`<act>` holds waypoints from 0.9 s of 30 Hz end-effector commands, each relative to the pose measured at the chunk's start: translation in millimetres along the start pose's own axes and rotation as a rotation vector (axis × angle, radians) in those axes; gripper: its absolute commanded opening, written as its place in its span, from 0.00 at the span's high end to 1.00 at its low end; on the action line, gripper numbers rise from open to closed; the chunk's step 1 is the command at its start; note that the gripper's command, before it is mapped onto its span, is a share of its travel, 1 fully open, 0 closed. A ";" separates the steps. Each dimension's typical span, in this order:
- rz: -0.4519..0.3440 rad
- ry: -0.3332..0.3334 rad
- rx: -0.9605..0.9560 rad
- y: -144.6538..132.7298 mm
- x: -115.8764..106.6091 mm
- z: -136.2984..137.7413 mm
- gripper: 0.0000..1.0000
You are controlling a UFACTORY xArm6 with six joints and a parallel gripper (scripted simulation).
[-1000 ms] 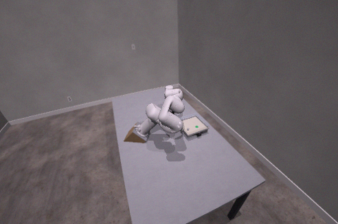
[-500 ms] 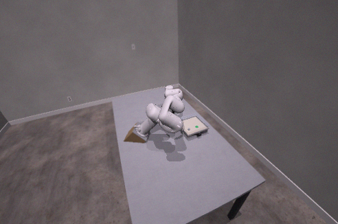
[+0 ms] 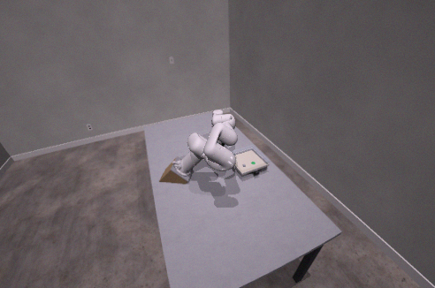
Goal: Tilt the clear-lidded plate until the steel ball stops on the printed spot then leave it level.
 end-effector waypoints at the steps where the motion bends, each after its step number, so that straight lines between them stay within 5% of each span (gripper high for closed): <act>1: 0.006 0.003 0.001 1.1 -2.1 0.4 1.00; 27: 0.006 0.003 0.001 0.5 1.9 -1.5 1.00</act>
Point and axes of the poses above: the point where the finger pads meet when closed, its own x axis out along the fingers, its own z axis across the jaws, y = z × x, the point moved 5 cm from there along -x, back along the fingers, and after that the axes turned 10 degrees about -x, right-handed, at the moved point
